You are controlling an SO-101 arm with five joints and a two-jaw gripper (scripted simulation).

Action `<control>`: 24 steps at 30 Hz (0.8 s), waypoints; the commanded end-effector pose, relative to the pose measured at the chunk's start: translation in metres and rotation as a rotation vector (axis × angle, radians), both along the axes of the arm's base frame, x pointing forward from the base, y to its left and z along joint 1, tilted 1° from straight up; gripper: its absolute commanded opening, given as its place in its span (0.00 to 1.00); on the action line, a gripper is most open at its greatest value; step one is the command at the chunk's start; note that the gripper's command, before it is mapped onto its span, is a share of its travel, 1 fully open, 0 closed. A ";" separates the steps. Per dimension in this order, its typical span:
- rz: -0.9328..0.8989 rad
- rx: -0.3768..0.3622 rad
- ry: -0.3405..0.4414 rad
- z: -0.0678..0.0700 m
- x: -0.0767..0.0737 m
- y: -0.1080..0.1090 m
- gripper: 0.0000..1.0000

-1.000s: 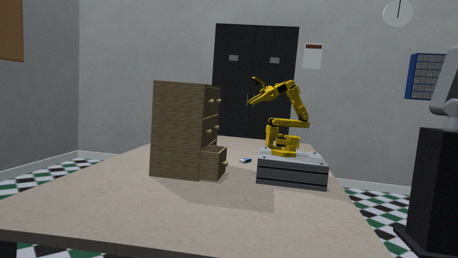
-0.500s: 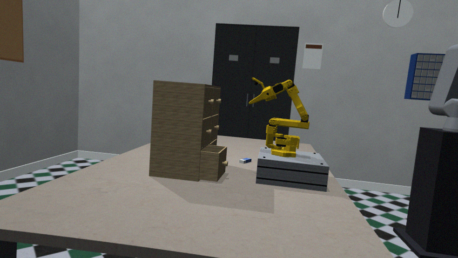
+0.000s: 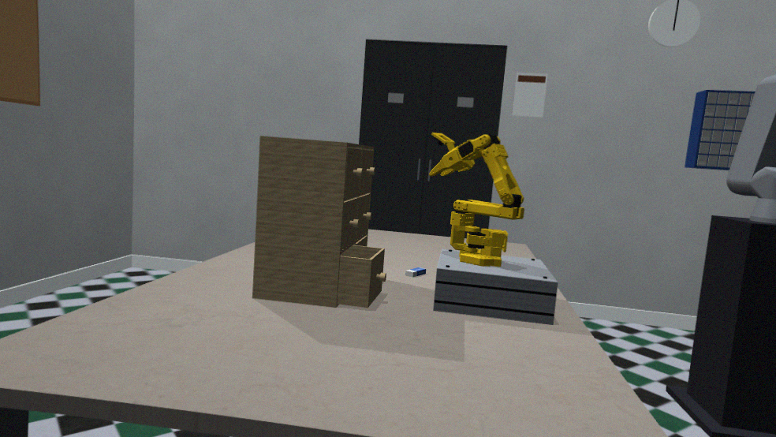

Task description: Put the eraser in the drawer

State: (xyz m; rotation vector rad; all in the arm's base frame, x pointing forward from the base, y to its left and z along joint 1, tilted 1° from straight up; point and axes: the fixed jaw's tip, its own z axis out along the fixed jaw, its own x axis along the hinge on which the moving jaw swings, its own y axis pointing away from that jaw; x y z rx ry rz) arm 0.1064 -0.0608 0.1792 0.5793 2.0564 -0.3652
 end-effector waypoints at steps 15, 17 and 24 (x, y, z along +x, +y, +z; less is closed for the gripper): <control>-0.418 -0.006 -0.008 0.002 -0.034 -0.037 0.27; -0.418 -0.006 -0.008 0.002 -0.034 -0.037 0.27; -0.418 -0.006 -0.008 0.002 -0.034 -0.037 0.27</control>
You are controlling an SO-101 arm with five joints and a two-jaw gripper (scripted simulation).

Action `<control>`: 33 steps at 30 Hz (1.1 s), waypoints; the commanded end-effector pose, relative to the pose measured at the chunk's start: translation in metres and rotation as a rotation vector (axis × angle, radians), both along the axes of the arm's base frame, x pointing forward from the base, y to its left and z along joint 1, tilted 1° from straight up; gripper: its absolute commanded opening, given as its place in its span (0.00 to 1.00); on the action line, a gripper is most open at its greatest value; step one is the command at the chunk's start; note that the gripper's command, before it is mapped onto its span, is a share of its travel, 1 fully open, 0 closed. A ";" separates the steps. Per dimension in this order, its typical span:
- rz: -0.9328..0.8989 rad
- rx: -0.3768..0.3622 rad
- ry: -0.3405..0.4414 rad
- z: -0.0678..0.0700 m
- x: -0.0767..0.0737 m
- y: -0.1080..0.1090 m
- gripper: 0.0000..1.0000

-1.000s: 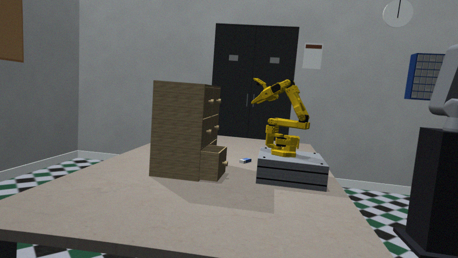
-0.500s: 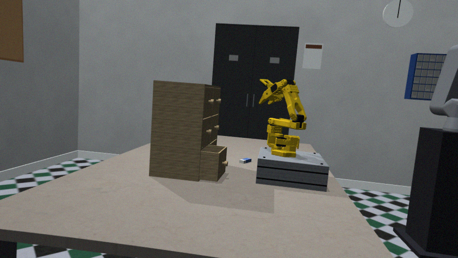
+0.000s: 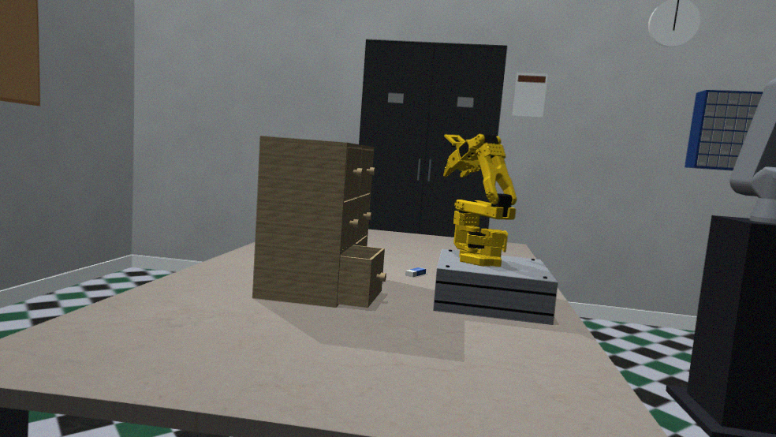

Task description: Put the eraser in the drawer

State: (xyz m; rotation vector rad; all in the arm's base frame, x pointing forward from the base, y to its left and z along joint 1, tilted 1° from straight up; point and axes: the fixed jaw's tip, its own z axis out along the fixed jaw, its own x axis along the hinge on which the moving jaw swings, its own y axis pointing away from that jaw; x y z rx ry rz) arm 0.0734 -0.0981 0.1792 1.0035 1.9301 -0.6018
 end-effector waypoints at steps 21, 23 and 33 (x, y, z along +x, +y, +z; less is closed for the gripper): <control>0.272 -0.013 0.424 -0.012 0.017 -0.030 0.27; 0.316 -0.012 0.476 -0.015 0.019 -0.034 0.27; 0.557 -0.005 0.719 -0.037 0.031 -0.055 0.27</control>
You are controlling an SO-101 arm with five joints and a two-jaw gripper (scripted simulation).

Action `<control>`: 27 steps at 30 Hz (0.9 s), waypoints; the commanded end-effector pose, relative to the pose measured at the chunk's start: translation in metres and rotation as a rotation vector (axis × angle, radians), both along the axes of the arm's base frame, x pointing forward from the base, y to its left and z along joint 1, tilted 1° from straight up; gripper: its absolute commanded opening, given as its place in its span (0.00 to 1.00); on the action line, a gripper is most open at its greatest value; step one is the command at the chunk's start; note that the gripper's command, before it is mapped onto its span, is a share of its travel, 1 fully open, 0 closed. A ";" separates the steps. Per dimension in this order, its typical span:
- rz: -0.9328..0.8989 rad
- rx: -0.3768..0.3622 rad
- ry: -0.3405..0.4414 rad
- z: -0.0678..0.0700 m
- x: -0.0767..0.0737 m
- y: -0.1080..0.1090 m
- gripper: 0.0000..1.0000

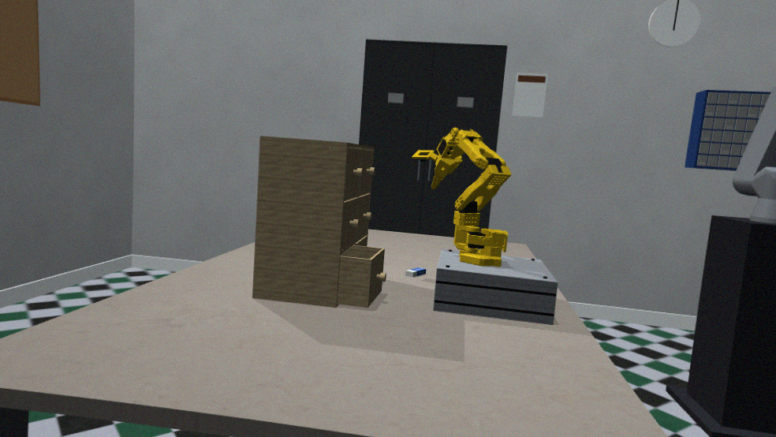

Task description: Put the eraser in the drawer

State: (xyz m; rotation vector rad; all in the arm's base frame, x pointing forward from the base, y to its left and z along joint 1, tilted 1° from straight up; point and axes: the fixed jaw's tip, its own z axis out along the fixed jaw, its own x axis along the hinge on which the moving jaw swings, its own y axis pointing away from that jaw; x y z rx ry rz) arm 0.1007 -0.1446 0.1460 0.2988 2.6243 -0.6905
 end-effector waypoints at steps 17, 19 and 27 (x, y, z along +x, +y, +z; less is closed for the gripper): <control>0.471 0.075 0.372 -0.052 0.016 -0.034 0.27; 0.529 0.087 0.406 -0.060 0.017 -0.037 0.27; 0.709 0.125 0.498 -0.085 0.019 -0.043 0.27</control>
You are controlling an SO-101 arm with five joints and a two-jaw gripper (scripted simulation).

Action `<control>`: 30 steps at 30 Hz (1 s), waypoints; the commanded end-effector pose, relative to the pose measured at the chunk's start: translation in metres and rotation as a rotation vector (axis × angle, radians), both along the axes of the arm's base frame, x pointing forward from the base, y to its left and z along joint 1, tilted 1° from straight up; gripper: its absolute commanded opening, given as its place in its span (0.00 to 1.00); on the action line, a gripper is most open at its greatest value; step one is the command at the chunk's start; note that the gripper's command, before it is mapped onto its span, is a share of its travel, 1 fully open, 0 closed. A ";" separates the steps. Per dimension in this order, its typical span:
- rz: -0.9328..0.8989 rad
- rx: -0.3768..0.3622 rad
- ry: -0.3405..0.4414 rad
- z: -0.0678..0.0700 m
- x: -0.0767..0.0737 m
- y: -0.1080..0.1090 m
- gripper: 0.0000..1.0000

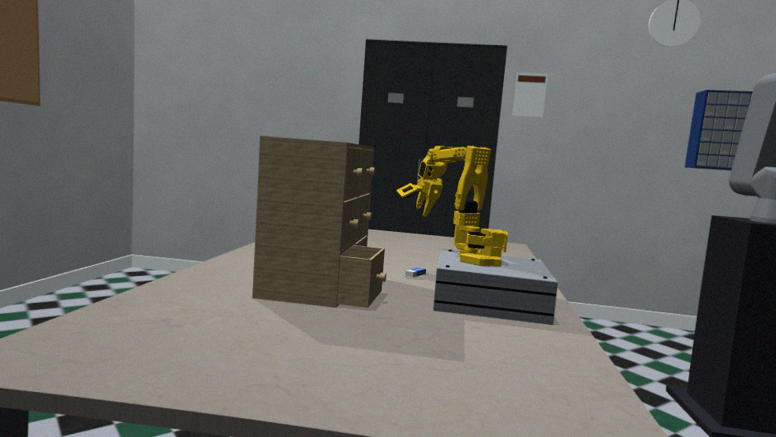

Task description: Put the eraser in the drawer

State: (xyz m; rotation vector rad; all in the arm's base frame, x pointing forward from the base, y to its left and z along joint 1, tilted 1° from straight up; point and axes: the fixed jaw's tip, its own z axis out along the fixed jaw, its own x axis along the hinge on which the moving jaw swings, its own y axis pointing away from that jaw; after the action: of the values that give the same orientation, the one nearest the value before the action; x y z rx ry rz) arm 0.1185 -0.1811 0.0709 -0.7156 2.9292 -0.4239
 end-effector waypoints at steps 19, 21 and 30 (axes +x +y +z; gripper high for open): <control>0.594 0.201 0.232 -0.092 -0.004 -0.005 0.27; 0.596 0.201 0.232 -0.092 -0.004 -0.005 0.27; 0.596 0.201 0.232 -0.092 -0.004 -0.005 0.27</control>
State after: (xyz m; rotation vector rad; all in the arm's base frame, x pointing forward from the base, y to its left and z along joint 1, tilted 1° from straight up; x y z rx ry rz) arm 0.1157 -0.1853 -0.0199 -1.6145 2.6968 0.0060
